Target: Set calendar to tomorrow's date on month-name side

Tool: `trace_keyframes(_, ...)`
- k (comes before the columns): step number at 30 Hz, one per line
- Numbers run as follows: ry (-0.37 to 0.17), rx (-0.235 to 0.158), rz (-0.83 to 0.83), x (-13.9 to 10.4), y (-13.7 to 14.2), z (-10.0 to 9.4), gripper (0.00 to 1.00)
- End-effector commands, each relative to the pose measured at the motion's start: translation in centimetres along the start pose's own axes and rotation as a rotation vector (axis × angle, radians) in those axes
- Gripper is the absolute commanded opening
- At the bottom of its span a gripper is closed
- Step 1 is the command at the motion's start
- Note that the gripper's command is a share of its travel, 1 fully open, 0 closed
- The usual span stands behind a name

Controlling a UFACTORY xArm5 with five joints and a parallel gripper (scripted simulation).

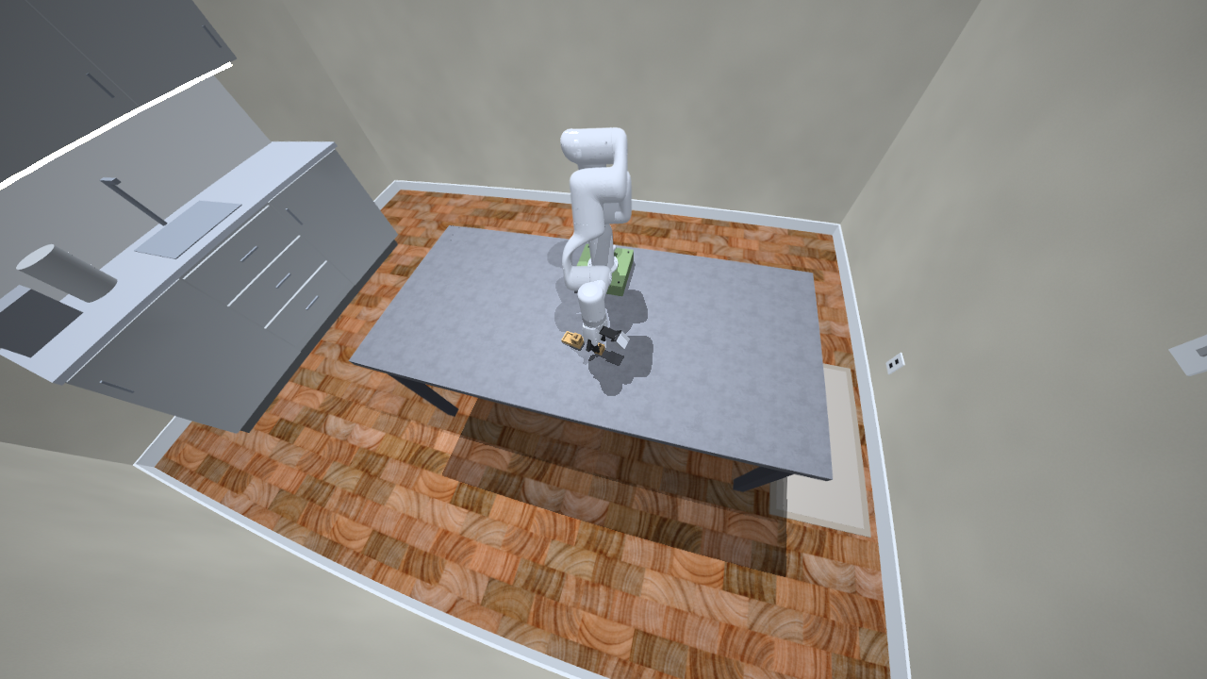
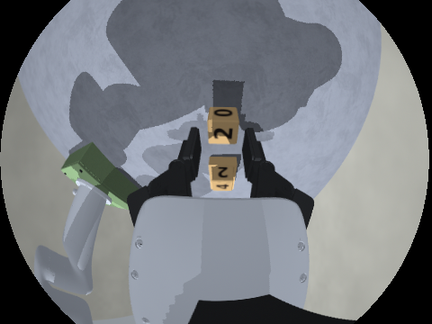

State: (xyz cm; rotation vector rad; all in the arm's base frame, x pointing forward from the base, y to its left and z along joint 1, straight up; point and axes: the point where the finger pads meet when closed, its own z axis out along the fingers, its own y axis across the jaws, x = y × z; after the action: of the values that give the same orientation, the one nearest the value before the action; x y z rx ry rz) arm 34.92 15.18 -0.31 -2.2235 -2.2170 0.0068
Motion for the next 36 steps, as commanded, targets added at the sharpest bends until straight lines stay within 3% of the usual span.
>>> trace_keyframes(1, 0.001, -0.003, 0.000, 0.1, 0.1, -0.1, 0.49)
trace_keyframes(36, 0.001, -0.003, 0.000, 0.0, 0.1, 2.7, 0.49)
